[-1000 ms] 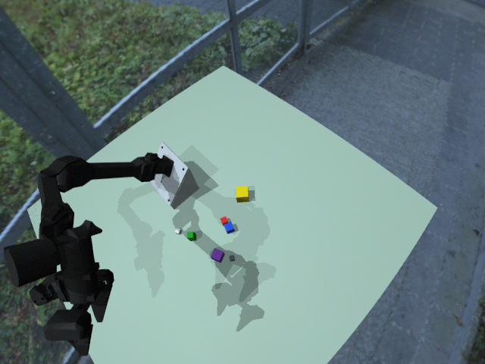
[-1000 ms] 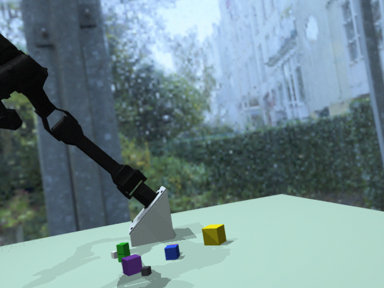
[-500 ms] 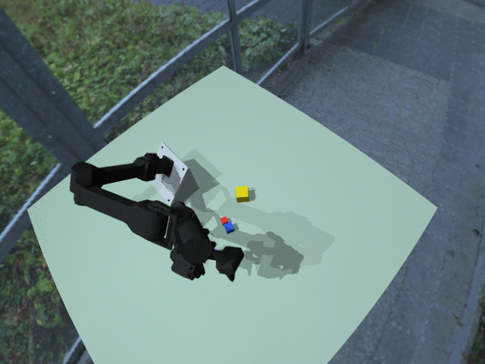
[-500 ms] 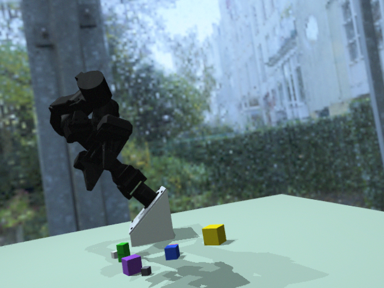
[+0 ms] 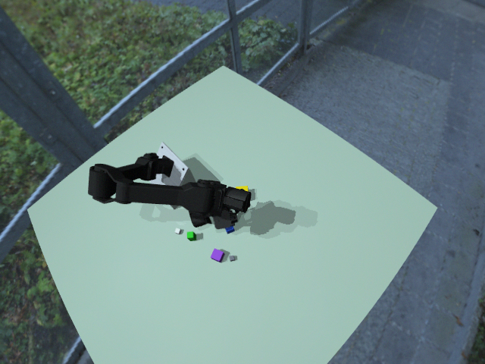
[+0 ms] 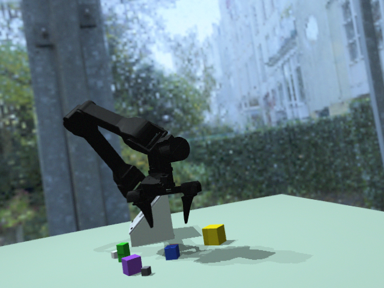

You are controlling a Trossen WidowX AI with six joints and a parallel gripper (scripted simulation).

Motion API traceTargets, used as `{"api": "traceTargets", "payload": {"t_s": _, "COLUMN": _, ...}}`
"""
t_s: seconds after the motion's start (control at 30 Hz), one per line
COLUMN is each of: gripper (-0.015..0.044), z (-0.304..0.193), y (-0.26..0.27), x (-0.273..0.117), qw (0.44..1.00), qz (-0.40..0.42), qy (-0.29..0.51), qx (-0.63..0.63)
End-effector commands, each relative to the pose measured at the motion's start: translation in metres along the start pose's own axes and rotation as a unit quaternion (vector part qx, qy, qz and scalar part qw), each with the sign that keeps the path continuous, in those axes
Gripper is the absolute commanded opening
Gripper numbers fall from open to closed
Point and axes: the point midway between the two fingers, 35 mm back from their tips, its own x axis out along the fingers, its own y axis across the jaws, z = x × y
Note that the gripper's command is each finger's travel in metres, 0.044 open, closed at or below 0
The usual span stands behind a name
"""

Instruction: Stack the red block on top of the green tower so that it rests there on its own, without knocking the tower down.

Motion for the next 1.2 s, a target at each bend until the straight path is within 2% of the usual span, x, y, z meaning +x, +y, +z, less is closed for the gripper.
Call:
{"api": "traceTargets", "payload": {"t_s": 0.0, "gripper": 0.0440, "z": -0.016, "y": -0.001, "x": 0.002, "qw": 1.000, "qz": -0.004, "qy": 0.011, "qx": -0.013}}
{"api": "traceTargets", "payload": {"t_s": 0.17, "gripper": 0.0440, "z": -0.017, "y": -0.001, "x": 0.006, "qw": 1.000, "qz": -0.004, "qy": 0.011, "qx": -0.013}}
{"api": "traceTargets", "payload": {"t_s": 0.37, "gripper": 0.0440, "z": -0.017, "y": -0.003, "x": 0.038, "qw": 1.000, "qz": -0.005, "qy": 0.011, "qx": -0.013}}
{"api": "traceTargets", "payload": {"t_s": 1.17, "gripper": 0.0440, "z": -0.017, "y": -0.004, "x": 0.069, "qw": 1.000, "qz": -0.006, "qy": 0.010, "qx": -0.013}}
